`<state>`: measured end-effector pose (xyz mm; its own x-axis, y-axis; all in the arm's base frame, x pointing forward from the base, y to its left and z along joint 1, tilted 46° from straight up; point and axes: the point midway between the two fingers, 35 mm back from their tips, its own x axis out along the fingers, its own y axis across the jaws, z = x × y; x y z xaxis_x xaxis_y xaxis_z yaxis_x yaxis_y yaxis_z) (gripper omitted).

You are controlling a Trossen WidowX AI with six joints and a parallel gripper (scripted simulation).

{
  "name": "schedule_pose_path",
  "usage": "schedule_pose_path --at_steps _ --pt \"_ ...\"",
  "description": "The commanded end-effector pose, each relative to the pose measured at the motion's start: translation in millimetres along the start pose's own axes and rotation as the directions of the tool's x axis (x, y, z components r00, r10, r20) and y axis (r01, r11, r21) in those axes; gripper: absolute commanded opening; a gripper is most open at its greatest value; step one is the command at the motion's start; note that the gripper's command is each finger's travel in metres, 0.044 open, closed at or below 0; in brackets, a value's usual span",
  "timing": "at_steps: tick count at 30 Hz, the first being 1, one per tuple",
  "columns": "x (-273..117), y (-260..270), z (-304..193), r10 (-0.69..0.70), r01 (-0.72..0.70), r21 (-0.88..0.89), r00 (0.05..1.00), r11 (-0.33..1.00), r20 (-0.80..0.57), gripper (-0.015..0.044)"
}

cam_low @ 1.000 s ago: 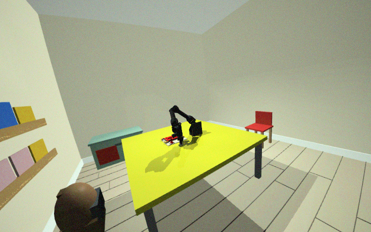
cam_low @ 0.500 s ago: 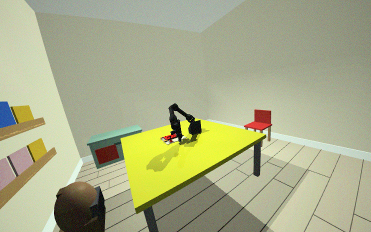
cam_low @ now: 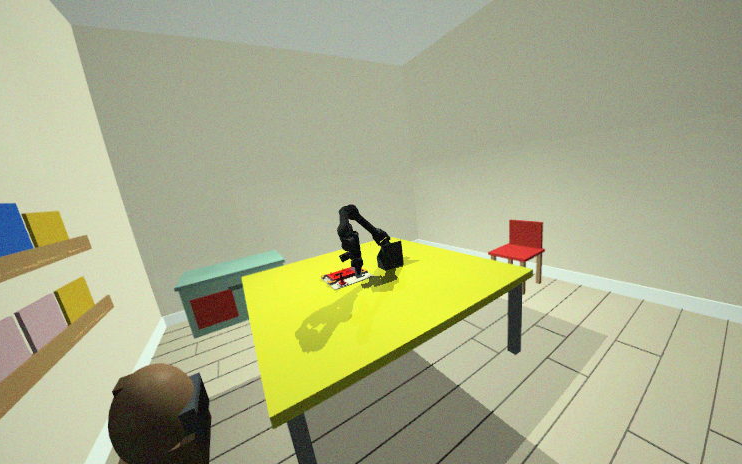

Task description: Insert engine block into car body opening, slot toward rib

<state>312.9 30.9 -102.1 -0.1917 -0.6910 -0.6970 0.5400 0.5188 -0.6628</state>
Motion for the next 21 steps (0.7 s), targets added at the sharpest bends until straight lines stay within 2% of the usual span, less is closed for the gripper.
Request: schedule_pose_path --at_steps 1,15,21 --pt "-16.4 0.6 1.0 0.013 -0.013 0.009 1.000 1.000 0.002 0.0000" --pt "-57.6 -7.5 -1.1 0.010 -0.010 0.010 1.000 1.000 0.002 0.0000" --pt "-43.3 -7.9 -1.1 0.010 -0.010 0.010 1.000 1.000 0.002 0.0000"
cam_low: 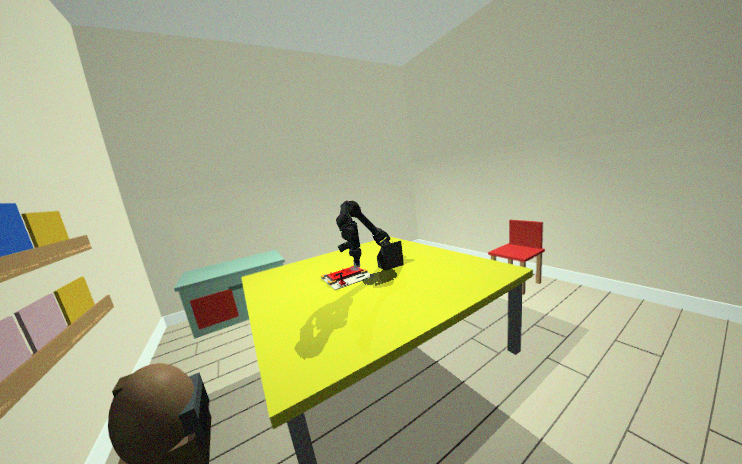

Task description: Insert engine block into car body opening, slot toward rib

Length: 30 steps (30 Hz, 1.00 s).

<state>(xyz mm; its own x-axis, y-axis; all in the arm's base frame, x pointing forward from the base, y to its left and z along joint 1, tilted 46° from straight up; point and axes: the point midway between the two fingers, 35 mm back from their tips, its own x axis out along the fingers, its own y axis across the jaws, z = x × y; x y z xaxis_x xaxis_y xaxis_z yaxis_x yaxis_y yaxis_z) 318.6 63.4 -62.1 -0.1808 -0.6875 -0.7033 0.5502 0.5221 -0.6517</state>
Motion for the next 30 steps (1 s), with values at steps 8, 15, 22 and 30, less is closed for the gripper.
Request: schedule_pose_path --at_steps 8,15,22,30 --pt "6.5 -1.0 -1.8 -0.001 0.001 0.000 1.000 1.000 0.032 0.0000" --pt "8.2 -0.3 -6.7 -0.004 0.005 -0.001 0.986 1.000 0.166 0.0000" --pt "11.4 0.4 -14.7 -0.005 0.007 -0.002 0.921 1.000 0.389 0.0000" --pt "16.7 0.9 -22.5 -0.005 0.007 -0.001 0.785 1.000 0.619 0.0000"
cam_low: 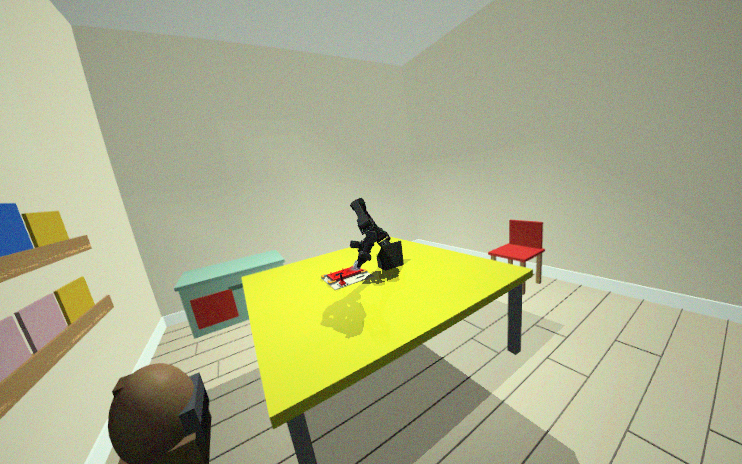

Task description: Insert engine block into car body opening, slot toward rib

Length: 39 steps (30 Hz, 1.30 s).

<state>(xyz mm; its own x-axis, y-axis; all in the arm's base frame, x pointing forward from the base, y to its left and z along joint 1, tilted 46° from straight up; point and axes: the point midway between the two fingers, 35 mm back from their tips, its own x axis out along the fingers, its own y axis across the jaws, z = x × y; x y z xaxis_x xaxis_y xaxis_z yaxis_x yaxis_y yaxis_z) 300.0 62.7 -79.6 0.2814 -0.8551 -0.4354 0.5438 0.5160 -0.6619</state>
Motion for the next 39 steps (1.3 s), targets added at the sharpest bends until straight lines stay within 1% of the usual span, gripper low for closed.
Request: schedule_pose_path --at_steps 1,7,14,20,39 --pt "-0.8 0.1 -3.6 0.002 -0.003 0.006 0.991 1.000 0.131 0.0000" --pt "-1.7 -0.9 -9.5 0.006 -0.009 0.008 0.952 1.000 0.307 0.0000" --pt "-1.1 -1.1 -11.1 0.007 -0.010 0.008 0.941 1.000 0.338 0.0000" --pt "9.3 -1.3 -21.2 0.006 -0.010 0.008 0.908 1.000 0.419 0.0000" --pt "46.1 -1.3 -45.0 0.005 -0.009 0.008 0.906 1.000 0.424 0.0000"
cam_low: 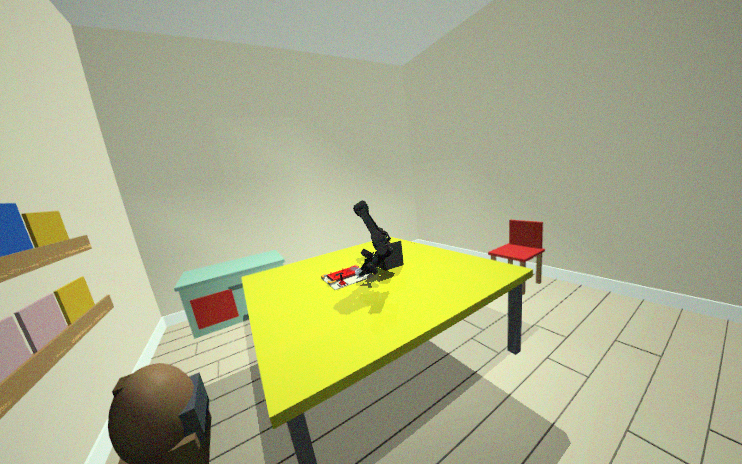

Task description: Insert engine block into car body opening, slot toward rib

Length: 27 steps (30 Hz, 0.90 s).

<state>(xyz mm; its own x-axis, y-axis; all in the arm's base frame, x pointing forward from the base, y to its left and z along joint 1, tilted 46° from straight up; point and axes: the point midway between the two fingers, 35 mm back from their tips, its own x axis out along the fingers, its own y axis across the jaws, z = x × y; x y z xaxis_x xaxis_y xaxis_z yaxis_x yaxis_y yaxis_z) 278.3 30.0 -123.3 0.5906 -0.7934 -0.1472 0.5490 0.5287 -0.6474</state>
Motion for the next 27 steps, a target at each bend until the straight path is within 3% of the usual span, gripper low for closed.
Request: schedule_pose_path --at_steps 1,27 --pt "4.5 -1.8 -6.3 -0.005 0.005 -0.007 1.000 1.000 0.008 0.0000" --pt "33.2 -3.5 -51.0 -0.006 0.006 -0.010 1.000 1.000 0.009 0.0000"
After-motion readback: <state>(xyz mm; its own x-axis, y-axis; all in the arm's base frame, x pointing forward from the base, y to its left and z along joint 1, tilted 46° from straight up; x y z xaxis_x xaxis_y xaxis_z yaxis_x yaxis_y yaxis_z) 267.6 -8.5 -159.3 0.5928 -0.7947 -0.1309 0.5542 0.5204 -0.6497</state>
